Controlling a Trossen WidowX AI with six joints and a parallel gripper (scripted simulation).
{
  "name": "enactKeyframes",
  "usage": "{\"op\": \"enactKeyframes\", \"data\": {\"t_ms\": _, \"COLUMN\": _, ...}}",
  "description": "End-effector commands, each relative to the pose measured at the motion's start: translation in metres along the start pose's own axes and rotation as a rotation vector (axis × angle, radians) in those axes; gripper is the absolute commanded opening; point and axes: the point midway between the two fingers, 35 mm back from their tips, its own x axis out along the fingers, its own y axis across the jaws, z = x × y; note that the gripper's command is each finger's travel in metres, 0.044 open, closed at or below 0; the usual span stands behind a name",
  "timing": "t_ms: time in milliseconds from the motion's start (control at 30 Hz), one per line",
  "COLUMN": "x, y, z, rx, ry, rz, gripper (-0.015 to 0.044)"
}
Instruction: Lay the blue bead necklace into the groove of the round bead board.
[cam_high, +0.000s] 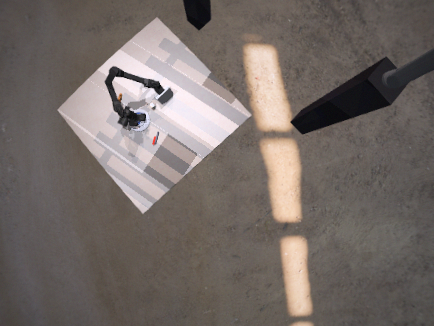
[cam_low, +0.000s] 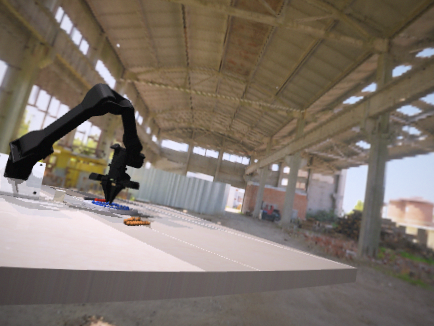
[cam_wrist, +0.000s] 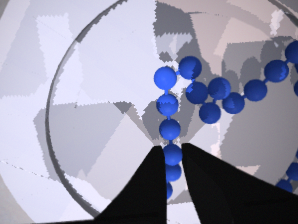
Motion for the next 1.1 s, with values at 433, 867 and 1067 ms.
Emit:
{"op": "enactKeyframes", "data": {"t_ms": 433, "x": 0.0011, "y": 0.0097, "z": -0.0009, "rx": 0.004, "ry": -0.002, "rz": -0.003, "gripper": 0.0}}
{"op": "enactKeyframes", "data": {"t_ms": 867, "x": -0.0012, "y": 0.0088, "z": -0.0011, "rx": 0.001, "ry": -0.002, "rz": -0.004, "gripper": 0.0341}}
{"op": "enactKeyframes", "data": {"t_ms": 1067, "x": -0.0027, "y": 0.0088, "z": -0.0012, "rx": 0.004, "ry": -0.002, "rz": -0.002, "gripper": 0.044}}
